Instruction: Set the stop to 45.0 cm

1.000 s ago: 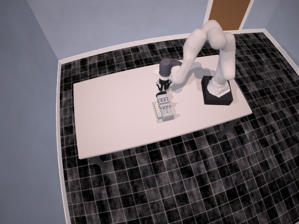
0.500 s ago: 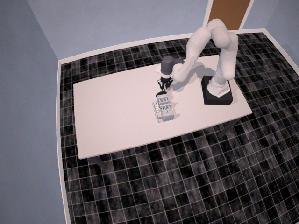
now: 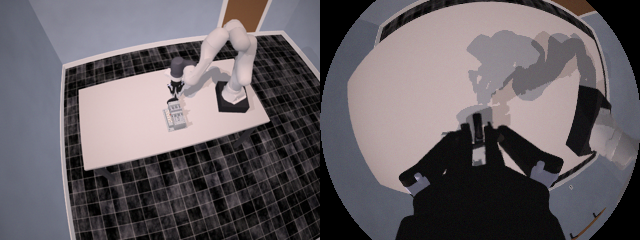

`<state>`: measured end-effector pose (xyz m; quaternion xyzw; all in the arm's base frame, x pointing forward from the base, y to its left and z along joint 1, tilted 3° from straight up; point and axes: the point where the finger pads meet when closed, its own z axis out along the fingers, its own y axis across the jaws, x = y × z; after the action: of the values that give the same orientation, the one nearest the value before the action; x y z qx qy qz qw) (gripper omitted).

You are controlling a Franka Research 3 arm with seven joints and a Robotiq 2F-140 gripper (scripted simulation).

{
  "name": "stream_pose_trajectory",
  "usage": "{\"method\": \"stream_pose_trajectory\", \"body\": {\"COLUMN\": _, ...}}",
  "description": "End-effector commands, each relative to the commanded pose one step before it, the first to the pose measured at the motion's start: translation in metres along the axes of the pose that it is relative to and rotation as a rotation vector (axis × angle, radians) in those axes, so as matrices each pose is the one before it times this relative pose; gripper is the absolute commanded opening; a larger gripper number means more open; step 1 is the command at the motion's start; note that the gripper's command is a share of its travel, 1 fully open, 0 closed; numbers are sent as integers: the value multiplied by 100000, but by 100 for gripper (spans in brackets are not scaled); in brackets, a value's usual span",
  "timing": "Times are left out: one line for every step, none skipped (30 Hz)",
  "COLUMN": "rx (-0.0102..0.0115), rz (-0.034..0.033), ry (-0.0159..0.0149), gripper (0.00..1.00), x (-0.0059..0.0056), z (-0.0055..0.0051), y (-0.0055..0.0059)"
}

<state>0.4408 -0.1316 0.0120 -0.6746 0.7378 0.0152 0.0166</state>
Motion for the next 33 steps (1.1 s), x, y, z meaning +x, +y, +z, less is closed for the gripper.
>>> {"method": "stream_pose_trajectory", "body": {"rx": 1165, "rz": -265, "ry": 138, "gripper": 4, "x": -41, "z": -923, "y": -1344}}
{"method": "stream_pose_trajectory", "body": {"rx": 0, "rz": 0, "ry": 0, "gripper": 4, "x": 0, "z": -68, "y": -176}}
{"method": "stream_pose_trajectory", "body": {"rx": 0, "rz": 0, "ry": 0, "gripper": 4, "x": 0, "z": -44, "y": -174}}
{"method": "stream_pose_trajectory", "body": {"rx": 0, "rz": 0, "ry": 0, "gripper": 4, "x": 0, "z": 0, "y": 0}}
{"method": "stream_pose_trajectory", "body": {"rx": 0, "rz": 0, "ry": 0, "gripper": 4, "x": 0, "z": 0, "y": 0}}
{"method": "stream_pose_trajectory", "body": {"rx": 0, "rz": 0, "ry": 0, "gripper": 4, "x": 0, "z": -44, "y": -171}}
{"method": "stream_pose_trajectory", "body": {"rx": 0, "rz": 0, "ry": 0, "gripper": 4, "x": 0, "z": -44, "y": -169}}
{"method": "stream_pose_trajectory", "body": {"rx": 0, "rz": 0, "ry": 0, "gripper": 4, "x": 0, "z": -15, "y": -167}}
{"method": "stream_pose_trajectory", "body": {"rx": 0, "rz": 0, "ry": 0, "gripper": 4, "x": 0, "z": -13, "y": -165}}
{"method": "stream_pose_trajectory", "body": {"rx": 0, "rz": 0, "ry": 0, "gripper": 4, "x": 0, "z": -12, "y": -163}}
{"method": "stream_pose_trajectory", "body": {"rx": 0, "rz": 0, "ry": 0, "gripper": 4, "x": 0, "z": -5, "y": -161}}
{"method": "stream_pose_trajectory", "body": {"rx": 0, "rz": 0, "ry": 0, "gripper": 4, "x": 0, "z": 15, "y": -158}}
{"method": "stream_pose_trajectory", "body": {"rx": 0, "rz": 0, "ry": 0, "gripper": 4, "x": 0, "z": 15, "y": -156}}
{"method": "stream_pose_trajectory", "body": {"rx": 0, "rz": 0, "ry": 0, "gripper": 4, "x": 0, "z": 16, "y": -154}}
{"method": "stream_pose_trajectory", "body": {"rx": 0, "rz": 0, "ry": 0, "gripper": 4, "x": 0, "z": 26, "y": -152}}
{"method": "stream_pose_trajectory", "body": {"rx": 0, "rz": 0, "ry": 0, "gripper": 4, "x": 0, "z": 41, "y": -149}}
{"method": "stream_pose_trajectory", "body": {"rx": 0, "rz": 0, "ry": 0, "gripper": 4, "x": 0, "z": 41, "y": -147}}
{"method": "stream_pose_trajectory", "body": {"rx": 0, "rz": 0, "ry": 0, "gripper": 4, "x": 0, "z": 41, "y": -145}}
{"method": "stream_pose_trajectory", "body": {"rx": 0, "rz": 0, "ry": 0, "gripper": 4, "x": 0, "z": 52, "y": -143}}
{"method": "stream_pose_trajectory", "body": {"rx": 0, "rz": 0, "ry": 0, "gripper": 4, "x": 0, "z": 67, "y": -140}}
{"method": "stream_pose_trajectory", "body": {"rx": 0, "rz": 0, "ry": 0, "gripper": 4, "x": 0, "z": 0, "y": 0}}
{"method": "stream_pose_trajectory", "body": {"rx": 0, "rz": 0, "ry": 0, "gripper": 4, "x": 0, "z": 0, "y": 0}}
{"method": "stream_pose_trajectory", "body": {"rx": 0, "rz": 0, "ry": 0, "gripper": 4, "x": 0, "z": 66, "y": -138}}
{"method": "stream_pose_trajectory", "body": {"rx": 0, "rz": 0, "ry": 0, "gripper": 4, "x": 0, "z": 66, "y": -136}}
{"method": "stream_pose_trajectory", "body": {"rx": 0, "rz": 0, "ry": 0, "gripper": 4, "x": 0, "z": 74, "y": -127}}
{"method": "stream_pose_trajectory", "body": {"rx": 0, "rz": 0, "ry": 0, "gripper": 4, "x": 0, "z": 83, "y": -117}}
{"method": "stream_pose_trajectory", "body": {"rx": 0, "rz": 0, "ry": 0, "gripper": 4, "x": 0, "z": 82, "y": -115}}
{"method": "stream_pose_trajectory", "body": {"rx": 0, "rz": 0, "ry": 0, "gripper": 4, "x": 0, "z": 81, "y": -113}}
{"method": "stream_pose_trajectory", "body": {"rx": 0, "rz": 0, "ry": 0, "gripper": 4, "x": 0, "z": 83, "y": -108}}
{"method": "stream_pose_trajectory", "body": {"rx": 0, "rz": 0, "ry": 0, "gripper": 4, "x": 0, "z": 93, "y": -92}}
{"method": "stream_pose_trajectory", "body": {"rx": 0, "rz": 0, "ry": 0, "gripper": 4, "x": 0, "z": 92, "y": -91}}
{"method": "stream_pose_trajectory", "body": {"rx": 0, "rz": 0, "ry": 0, "gripper": 4, "x": 0, "z": 91, "y": -89}}
{"method": "stream_pose_trajectory", "body": {"rx": 0, "rz": 0, "ry": 0, "gripper": 4, "x": 0, "z": 90, "y": -87}}
